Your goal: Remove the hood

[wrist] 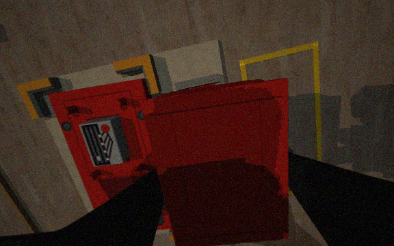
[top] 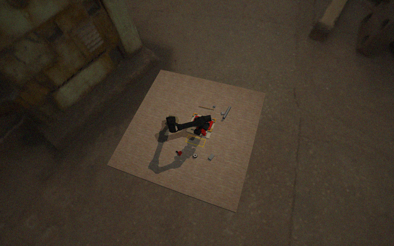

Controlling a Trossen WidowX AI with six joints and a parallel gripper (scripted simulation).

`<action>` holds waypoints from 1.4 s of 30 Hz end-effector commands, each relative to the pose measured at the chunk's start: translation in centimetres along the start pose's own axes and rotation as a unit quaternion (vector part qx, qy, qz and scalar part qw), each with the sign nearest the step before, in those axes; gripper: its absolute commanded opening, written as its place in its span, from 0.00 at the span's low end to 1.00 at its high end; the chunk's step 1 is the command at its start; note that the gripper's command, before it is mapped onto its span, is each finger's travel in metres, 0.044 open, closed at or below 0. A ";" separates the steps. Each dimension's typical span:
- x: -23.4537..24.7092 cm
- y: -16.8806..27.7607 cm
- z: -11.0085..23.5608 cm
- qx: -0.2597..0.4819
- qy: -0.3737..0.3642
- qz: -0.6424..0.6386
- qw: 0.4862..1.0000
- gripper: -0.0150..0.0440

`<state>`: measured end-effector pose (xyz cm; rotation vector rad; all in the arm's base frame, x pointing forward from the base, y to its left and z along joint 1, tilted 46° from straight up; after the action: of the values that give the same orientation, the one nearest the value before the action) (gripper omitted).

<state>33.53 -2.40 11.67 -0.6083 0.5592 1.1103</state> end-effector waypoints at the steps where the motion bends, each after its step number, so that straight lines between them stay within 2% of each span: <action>1: -1.3 0.1 0.1 -0.002 0.001 0.003 1.000 0.25; 24: -8.8 1.8 0.1 -0.002 0.007 0.001 1.000 0.25; 42: -9.0 1.8 -0.7 -0.002 0.007 0.001 1.000 0.25</action>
<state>28.69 -7.96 17.15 -0.6165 0.5665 1.1055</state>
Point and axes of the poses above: the point midway between the two fingers, 35 mm back from their tips, its own z axis back along the fingers, its own x axis across the jaws, y = z × x, the point moved 1 cm from there along z, back along the fingers, and after that the axes turned 6 degrees about -z, right-handed, at the moved point
